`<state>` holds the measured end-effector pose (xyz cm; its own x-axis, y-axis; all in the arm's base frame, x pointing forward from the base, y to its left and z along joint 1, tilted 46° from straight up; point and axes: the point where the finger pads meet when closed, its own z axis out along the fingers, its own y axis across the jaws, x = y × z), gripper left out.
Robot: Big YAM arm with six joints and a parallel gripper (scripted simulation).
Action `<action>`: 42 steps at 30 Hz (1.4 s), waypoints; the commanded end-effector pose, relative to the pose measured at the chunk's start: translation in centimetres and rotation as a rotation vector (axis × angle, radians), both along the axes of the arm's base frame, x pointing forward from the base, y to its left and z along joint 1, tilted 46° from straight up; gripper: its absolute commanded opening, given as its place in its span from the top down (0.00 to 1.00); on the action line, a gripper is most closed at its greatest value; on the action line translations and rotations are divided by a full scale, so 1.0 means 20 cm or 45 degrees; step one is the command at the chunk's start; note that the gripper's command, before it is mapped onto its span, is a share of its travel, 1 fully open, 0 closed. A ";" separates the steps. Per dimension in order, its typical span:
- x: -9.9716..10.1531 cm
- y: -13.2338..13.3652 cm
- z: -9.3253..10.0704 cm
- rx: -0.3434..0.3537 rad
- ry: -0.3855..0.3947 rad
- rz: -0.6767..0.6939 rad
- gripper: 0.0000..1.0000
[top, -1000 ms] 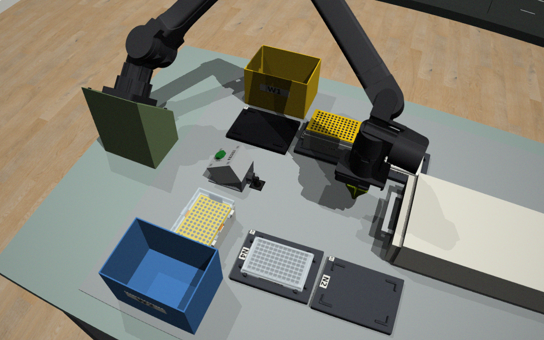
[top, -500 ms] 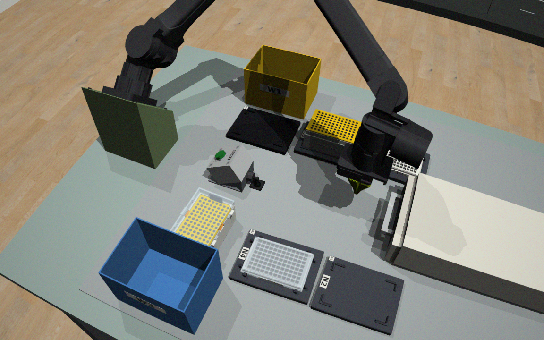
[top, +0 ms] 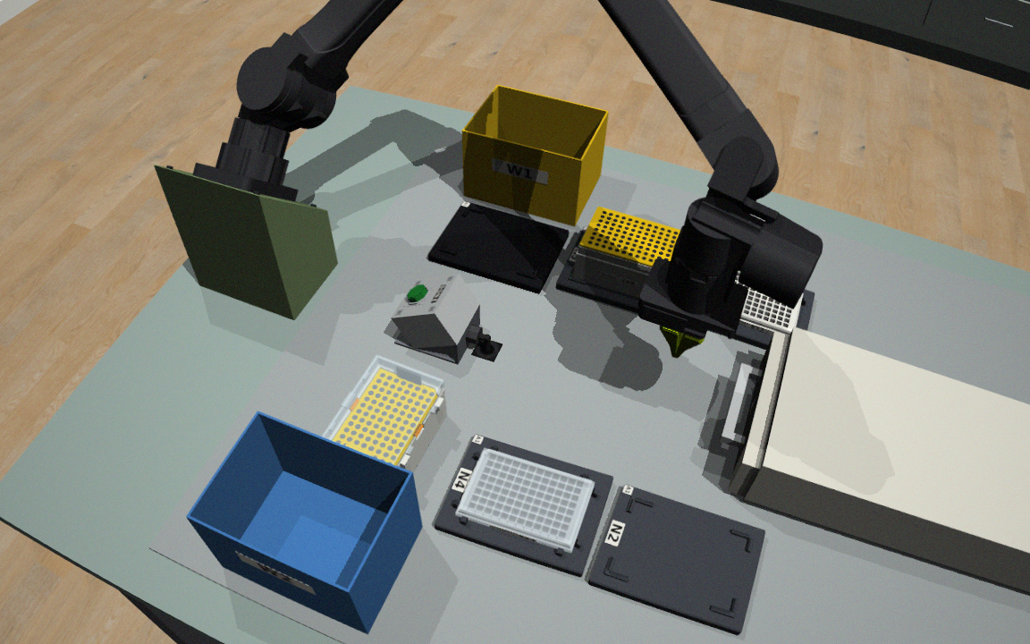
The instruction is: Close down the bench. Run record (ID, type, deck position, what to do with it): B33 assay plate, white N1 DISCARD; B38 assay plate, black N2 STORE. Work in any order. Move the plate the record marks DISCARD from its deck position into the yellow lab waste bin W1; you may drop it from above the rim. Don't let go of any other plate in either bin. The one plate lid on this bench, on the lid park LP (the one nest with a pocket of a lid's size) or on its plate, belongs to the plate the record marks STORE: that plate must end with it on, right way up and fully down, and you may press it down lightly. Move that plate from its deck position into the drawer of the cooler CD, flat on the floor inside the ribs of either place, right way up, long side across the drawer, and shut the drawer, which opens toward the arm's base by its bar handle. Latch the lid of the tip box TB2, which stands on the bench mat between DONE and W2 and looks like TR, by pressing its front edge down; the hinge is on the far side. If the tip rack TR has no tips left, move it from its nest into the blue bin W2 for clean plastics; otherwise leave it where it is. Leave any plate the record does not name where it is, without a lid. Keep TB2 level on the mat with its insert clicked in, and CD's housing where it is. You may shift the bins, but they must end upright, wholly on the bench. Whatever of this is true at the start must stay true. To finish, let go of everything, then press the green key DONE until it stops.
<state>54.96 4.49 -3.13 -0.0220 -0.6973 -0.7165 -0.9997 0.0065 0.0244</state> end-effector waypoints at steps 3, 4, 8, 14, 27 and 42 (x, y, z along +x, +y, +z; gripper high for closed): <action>0.14 -0.14 0.18 -0.017 -0.113 -0.031 1.00; 0.14 -0.14 0.19 -0.017 -0.113 -0.031 1.00; 0.14 -0.16 0.21 -0.017 -0.114 -0.031 1.00; 0.14 -0.18 0.23 -0.018 -0.114 -0.031 1.00; 0.13 -0.24 0.29 -0.020 -0.115 -0.031 1.00; 0.14 -0.24 0.31 -0.021 -0.118 -0.021 1.00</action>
